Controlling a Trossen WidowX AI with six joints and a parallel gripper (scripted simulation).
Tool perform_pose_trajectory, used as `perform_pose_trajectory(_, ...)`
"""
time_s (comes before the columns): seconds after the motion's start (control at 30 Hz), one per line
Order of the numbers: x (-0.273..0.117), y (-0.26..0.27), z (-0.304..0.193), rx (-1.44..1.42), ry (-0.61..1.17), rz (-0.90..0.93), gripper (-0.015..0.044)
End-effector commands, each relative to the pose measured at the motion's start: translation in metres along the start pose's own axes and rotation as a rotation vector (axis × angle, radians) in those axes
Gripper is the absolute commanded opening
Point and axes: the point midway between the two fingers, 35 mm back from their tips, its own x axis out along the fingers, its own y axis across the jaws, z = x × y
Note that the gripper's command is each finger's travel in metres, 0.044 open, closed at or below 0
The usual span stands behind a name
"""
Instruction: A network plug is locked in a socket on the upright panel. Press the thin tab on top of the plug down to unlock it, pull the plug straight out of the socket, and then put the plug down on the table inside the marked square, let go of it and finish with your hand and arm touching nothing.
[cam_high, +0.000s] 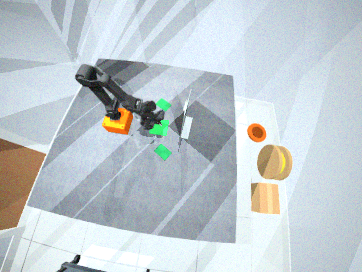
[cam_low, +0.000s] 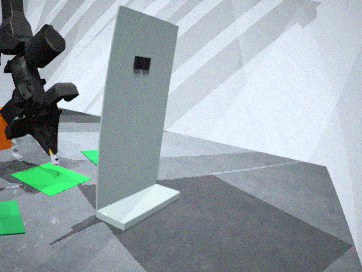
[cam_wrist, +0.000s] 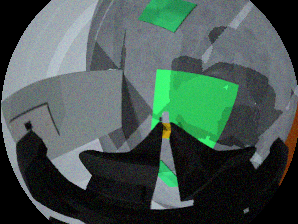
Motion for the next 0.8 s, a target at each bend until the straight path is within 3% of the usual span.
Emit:
perform_pose_trajectory(0.0, 0.003, -0.004, 0.001, 0.004, -0.003, -0.003, 0.0)
perform_pose_trajectory(0.77, 0.017, -0.016, 0.001, 0.004, -0.003, -0.004, 0.0)
